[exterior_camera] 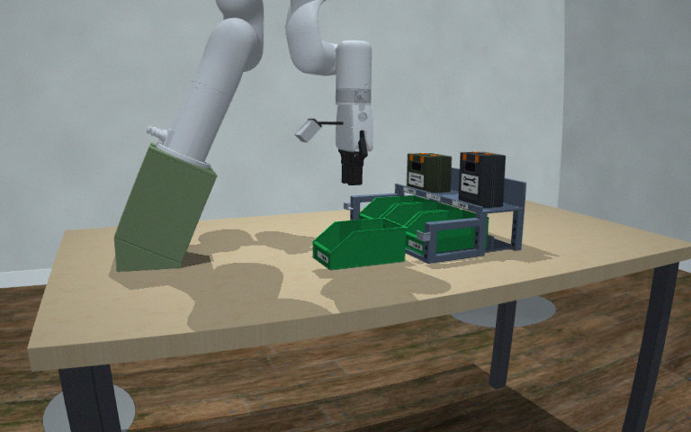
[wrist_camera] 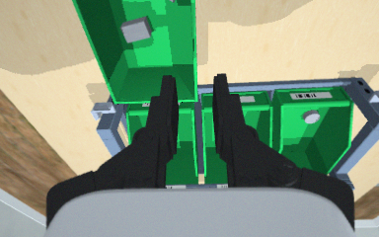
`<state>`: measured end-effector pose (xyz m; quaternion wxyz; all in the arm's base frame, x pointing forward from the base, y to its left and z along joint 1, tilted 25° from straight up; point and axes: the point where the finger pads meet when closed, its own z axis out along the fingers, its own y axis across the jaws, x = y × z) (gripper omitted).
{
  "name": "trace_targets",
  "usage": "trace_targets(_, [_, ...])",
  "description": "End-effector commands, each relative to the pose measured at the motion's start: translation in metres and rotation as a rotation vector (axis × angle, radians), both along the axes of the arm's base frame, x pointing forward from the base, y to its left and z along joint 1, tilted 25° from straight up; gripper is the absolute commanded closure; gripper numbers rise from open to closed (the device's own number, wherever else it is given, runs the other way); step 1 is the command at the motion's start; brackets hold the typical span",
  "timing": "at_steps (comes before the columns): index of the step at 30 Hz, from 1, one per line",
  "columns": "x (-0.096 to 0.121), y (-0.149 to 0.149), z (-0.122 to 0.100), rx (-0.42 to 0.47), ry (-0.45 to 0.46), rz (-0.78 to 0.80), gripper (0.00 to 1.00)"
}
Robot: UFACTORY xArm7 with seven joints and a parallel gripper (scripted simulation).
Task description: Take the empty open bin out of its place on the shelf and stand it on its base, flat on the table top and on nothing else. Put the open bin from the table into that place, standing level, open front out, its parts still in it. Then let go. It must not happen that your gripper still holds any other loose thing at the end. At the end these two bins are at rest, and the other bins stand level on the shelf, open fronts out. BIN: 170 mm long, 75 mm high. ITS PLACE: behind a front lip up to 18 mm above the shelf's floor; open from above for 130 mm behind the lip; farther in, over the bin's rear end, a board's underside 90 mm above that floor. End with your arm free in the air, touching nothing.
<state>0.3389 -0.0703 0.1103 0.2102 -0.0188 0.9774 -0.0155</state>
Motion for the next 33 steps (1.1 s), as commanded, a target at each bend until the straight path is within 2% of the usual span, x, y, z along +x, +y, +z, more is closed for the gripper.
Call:
trace_targets(1, [0.001, 0.000, 0.001, -0.001, -0.002, 0.000, 0.74])
trace_targets(21, [0.002, 0.000, -0.001, 0.001, -0.003, 0.001, 0.74])
trace_targets(33, [0.013, -0.001, -0.026, 0.002, -0.004, 0.002, 0.74])
